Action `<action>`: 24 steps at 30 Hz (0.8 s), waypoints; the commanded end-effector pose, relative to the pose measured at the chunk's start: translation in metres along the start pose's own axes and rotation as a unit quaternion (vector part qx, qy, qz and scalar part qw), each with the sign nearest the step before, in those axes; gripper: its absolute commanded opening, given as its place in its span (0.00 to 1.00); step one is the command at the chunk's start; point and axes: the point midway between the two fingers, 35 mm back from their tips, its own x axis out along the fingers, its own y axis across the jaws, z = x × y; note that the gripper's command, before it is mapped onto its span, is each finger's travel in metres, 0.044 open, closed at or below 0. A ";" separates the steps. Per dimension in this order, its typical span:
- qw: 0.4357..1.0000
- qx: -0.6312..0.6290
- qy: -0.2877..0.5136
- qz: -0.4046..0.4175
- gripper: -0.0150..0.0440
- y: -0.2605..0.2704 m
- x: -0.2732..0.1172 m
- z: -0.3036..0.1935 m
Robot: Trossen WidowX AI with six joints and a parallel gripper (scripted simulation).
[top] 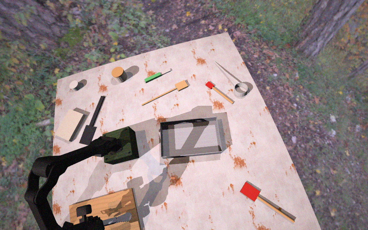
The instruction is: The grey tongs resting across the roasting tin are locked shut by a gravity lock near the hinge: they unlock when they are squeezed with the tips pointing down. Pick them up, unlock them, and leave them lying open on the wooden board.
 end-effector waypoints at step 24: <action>1.000 0.000 -0.001 0.002 0.44 0.003 0.020 0.002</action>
